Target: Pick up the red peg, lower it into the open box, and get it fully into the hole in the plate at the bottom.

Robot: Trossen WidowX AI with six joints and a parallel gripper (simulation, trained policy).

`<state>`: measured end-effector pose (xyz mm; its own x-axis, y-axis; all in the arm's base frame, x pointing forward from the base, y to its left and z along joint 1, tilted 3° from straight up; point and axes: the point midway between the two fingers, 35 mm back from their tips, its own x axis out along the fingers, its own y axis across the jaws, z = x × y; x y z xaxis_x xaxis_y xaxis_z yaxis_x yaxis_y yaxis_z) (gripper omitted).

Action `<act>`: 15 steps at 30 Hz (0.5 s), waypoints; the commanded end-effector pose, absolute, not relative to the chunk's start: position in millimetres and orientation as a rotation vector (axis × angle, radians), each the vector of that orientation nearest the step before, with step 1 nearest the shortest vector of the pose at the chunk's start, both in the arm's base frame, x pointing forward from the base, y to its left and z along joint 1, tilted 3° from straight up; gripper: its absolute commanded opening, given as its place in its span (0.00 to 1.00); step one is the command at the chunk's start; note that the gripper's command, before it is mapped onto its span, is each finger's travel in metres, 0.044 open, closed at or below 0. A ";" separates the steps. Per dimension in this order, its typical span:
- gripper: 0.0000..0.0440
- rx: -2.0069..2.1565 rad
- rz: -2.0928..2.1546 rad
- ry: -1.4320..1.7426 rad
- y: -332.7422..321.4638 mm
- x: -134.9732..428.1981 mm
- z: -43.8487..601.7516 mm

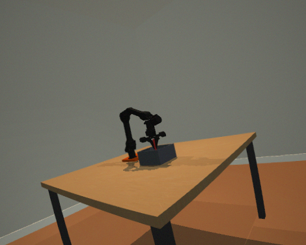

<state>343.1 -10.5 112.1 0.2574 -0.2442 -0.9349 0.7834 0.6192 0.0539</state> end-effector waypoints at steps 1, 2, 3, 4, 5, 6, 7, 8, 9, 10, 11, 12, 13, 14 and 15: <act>0.00 0.569 -0.728 1.135 -13.7 346.0 100.7; 0.00 0.564 -0.721 1.146 -14.4 346.4 97.7; 0.00 0.559 -0.713 1.156 -14.9 346.5 94.7; 0.01 0.554 -0.705 1.168 -15.3 346.5 91.8; 0.03 0.549 -0.698 1.179 -15.6 346.4 88.8; 0.07 0.546 -0.692 1.191 -15.8 346.3 85.8; 0.12 0.543 -0.686 1.202 -16.1 346.4 83.0; 0.18 0.541 -0.681 1.211 -16.4 346.7 80.6; 0.24 0.540 -0.676 1.220 -16.8 347.2 78.6; 0.29 0.541 -0.674 1.227 -17.5 347.8 76.7; 0.34 0.546 -0.674 1.236 -18.3 348.3 75.0; 0.35 0.536 -0.668 1.240 -20.4 349.1 75.3; 0.35 0.531 -0.659 1.240 -21.5 351.2 77.2; 0.37 0.529 -0.654 1.242 -22.4 353.3 78.6; 0.40 0.528 -0.650 1.245 -23.0 355.4 80.1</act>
